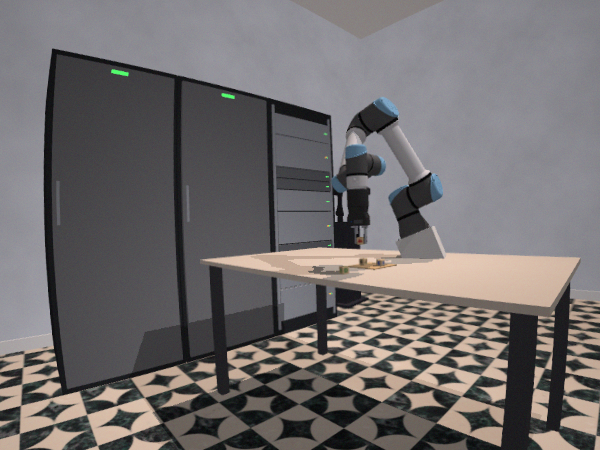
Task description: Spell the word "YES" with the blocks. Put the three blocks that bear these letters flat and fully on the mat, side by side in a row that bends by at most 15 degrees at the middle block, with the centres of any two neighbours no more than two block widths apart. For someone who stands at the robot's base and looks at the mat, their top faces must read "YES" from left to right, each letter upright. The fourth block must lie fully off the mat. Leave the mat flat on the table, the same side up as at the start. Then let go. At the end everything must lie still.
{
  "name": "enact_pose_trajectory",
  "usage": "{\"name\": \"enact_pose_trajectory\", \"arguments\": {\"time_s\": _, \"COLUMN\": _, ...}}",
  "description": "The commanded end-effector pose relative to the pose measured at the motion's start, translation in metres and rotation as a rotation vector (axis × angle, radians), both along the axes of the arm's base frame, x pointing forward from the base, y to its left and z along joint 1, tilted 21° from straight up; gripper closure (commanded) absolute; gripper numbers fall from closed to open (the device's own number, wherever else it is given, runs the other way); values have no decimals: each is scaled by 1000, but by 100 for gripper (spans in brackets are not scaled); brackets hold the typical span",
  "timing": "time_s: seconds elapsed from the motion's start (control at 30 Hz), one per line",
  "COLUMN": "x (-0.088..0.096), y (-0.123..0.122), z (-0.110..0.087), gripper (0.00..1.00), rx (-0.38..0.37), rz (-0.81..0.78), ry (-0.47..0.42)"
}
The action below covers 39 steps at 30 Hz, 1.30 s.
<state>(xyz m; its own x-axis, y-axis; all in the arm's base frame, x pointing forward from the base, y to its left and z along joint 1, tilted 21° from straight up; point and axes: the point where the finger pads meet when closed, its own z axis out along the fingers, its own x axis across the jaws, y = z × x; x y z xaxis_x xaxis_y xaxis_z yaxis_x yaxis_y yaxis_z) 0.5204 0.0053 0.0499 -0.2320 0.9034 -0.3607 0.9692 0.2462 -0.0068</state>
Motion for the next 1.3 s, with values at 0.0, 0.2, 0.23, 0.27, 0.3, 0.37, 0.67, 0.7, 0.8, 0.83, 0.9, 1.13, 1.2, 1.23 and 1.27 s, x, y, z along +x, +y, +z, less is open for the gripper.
{"name": "enact_pose_trajectory", "arguments": {"time_s": 0.0, "x": 0, "y": 0, "z": 2, "gripper": 51, "rx": -1, "rz": 0, "ry": -2}}
{"name": "enact_pose_trajectory", "arguments": {"time_s": 0.2, "x": -2, "y": 0, "z": 2, "gripper": 51, "rx": 0, "rz": -10, "ry": -5}}
{"name": "enact_pose_trajectory", "arguments": {"time_s": 0.23, "x": -3, "y": -1, "z": 1, "gripper": 51, "rx": 1, "rz": -16, "ry": -6}}
{"name": "enact_pose_trajectory", "arguments": {"time_s": 0.27, "x": -3, "y": -1, "z": 1, "gripper": 51, "rx": 1, "rz": -23, "ry": -8}}
{"name": "enact_pose_trajectory", "arguments": {"time_s": 0.3, "x": -4, "y": -1, "z": 1, "gripper": 51, "rx": 2, "rz": -31, "ry": -11}}
{"name": "enact_pose_trajectory", "arguments": {"time_s": 0.37, "x": -6, "y": -2, "z": 2, "gripper": 51, "rx": 4, "rz": -53, "ry": -20}}
{"name": "enact_pose_trajectory", "arguments": {"time_s": 0.67, "x": -20, "y": -6, "z": 4, "gripper": 51, "rx": 19, "rz": -215, "ry": -81}}
{"name": "enact_pose_trajectory", "arguments": {"time_s": 0.7, "x": -20, "y": -6, "z": 4, "gripper": 51, "rx": 19, "rz": -215, "ry": -81}}
{"name": "enact_pose_trajectory", "arguments": {"time_s": 0.8, "x": -28, "y": -8, "z": 4, "gripper": 51, "rx": 28, "rz": -303, "ry": -114}}
{"name": "enact_pose_trajectory", "arguments": {"time_s": 0.83, "x": -29, "y": -8, "z": 5, "gripper": 51, "rx": 29, "rz": -320, "ry": -120}}
{"name": "enact_pose_trajectory", "arguments": {"time_s": 0.9, "x": -33, "y": -9, "z": 5, "gripper": 51, "rx": 33, "rz": -359, "ry": -135}}
{"name": "enact_pose_trajectory", "arguments": {"time_s": 1.13, "x": -45, "y": -11, "z": 6, "gripper": 51, "rx": 46, "rz": -502, "ry": -188}}
{"name": "enact_pose_trajectory", "arguments": {"time_s": 1.2, "x": -48, "y": -12, "z": 6, "gripper": 51, "rx": 49, "rz": -544, "ry": -204}}
{"name": "enact_pose_trajectory", "arguments": {"time_s": 1.23, "x": -48, "y": -12, "z": 6, "gripper": 51, "rx": 49, "rz": -544, "ry": -204}}
{"name": "enact_pose_trajectory", "arguments": {"time_s": 1.27, "x": -48, "y": -12, "z": 6, "gripper": 51, "rx": 49, "rz": -544, "ry": -204}}
